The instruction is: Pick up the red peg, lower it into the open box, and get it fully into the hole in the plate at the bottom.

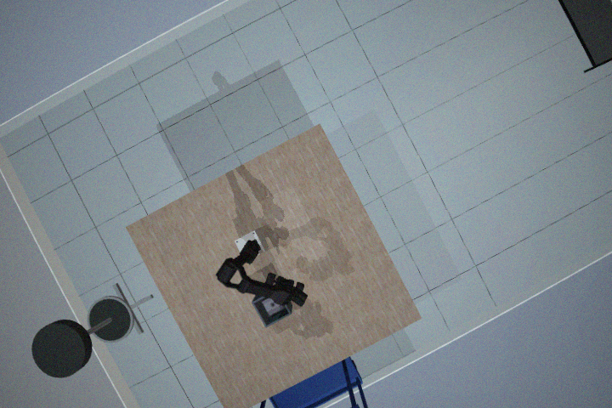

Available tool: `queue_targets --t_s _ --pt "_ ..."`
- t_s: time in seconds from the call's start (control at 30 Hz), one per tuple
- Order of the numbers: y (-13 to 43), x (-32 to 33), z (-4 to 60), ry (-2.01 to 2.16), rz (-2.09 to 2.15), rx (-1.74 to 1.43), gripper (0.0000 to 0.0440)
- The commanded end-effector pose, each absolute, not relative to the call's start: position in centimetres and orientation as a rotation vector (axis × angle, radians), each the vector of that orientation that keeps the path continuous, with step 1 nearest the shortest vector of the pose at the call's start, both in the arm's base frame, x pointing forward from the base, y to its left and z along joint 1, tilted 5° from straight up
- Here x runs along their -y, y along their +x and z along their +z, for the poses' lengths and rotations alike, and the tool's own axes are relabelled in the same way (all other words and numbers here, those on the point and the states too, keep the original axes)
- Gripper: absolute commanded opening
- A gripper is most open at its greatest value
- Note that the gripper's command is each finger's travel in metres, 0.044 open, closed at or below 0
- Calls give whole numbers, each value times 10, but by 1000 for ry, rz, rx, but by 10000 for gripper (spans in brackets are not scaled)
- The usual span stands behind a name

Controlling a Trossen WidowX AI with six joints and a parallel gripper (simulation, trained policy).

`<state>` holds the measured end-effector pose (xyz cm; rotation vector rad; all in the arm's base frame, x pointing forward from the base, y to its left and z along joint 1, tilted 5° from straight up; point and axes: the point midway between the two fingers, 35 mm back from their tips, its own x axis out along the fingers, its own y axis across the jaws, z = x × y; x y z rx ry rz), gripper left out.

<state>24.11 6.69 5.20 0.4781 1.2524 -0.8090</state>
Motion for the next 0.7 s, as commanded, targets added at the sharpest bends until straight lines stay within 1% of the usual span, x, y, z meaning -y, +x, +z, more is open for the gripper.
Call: queue_targets --t_s 0.0,0.23,0.67 --pt "253 -59 65 467 -799 -1235 0" --pt "272 -41 78 469 -802 -1223 0" --pt "298 4 83 535 -838 -1216 0"
